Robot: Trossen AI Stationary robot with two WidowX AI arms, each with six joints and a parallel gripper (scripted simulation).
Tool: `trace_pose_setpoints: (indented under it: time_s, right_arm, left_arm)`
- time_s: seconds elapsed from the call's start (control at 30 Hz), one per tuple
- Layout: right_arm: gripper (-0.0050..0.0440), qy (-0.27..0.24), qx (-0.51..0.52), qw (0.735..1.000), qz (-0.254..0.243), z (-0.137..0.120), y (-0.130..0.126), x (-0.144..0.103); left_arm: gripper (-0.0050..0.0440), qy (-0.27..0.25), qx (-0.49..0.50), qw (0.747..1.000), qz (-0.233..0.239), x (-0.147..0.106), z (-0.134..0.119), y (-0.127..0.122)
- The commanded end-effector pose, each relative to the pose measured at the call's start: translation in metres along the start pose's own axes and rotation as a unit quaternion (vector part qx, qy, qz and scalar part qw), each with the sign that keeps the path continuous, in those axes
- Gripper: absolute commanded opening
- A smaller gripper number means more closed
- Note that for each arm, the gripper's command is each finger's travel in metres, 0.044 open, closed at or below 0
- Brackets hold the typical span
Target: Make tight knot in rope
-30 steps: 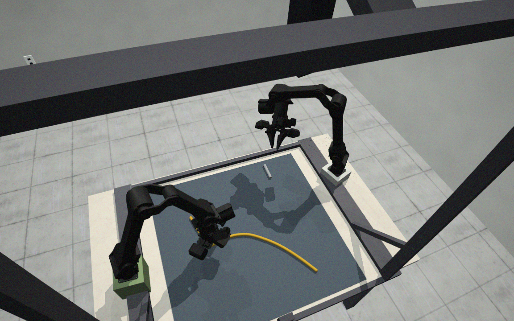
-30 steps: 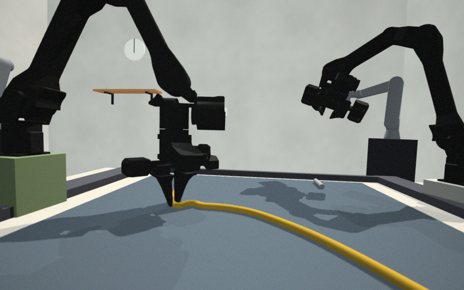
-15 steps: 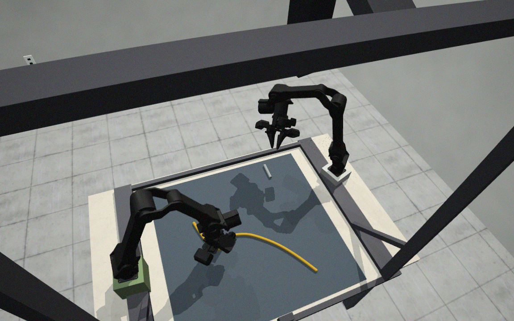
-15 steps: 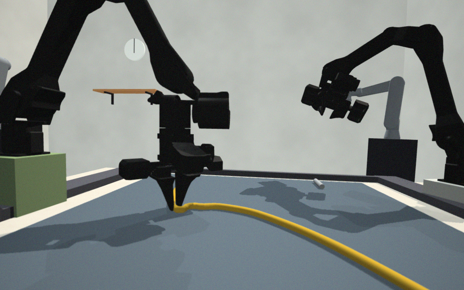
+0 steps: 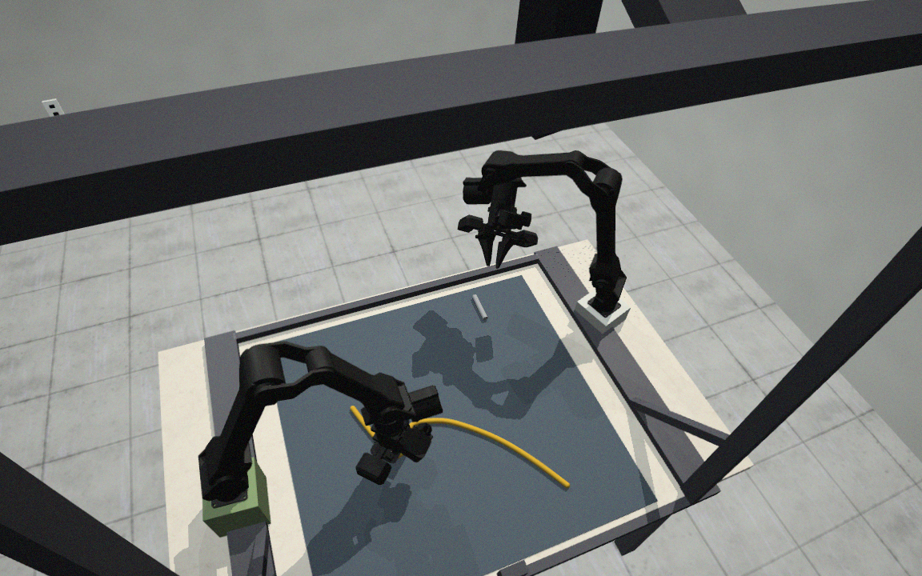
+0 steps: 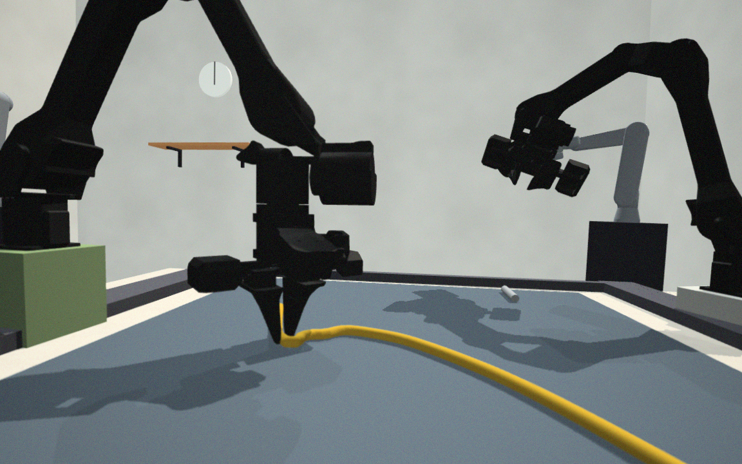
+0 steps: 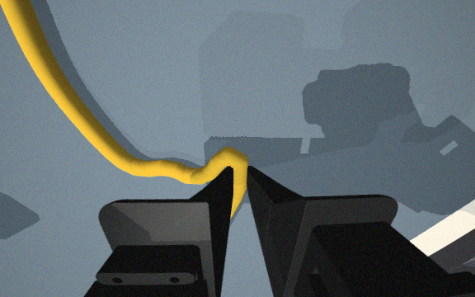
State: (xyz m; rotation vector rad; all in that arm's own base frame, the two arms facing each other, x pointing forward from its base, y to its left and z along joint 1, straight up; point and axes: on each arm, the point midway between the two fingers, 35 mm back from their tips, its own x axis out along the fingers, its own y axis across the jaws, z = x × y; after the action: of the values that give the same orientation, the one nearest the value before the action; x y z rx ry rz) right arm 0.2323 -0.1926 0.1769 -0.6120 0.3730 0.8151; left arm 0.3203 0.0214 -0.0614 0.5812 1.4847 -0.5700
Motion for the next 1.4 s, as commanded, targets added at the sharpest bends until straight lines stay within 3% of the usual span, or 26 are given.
trace_pose_setpoints:
  time_s: [0.0,1.37]
  right_arm:
    - [0.0100,0.004,-0.010,1.000,-0.005,0.005,-0.003,-0.003]
    - [0.0100,0.004,-0.010,1.000,-0.005,0.005,-0.003,-0.003]
  left_arm:
    - [0.0045,-0.005,-0.002,1.000,0.003,-0.002,0.008,0.003]
    - [0.0045,-0.007,-0.002,1.000,0.003,-0.004,0.076,0.027]
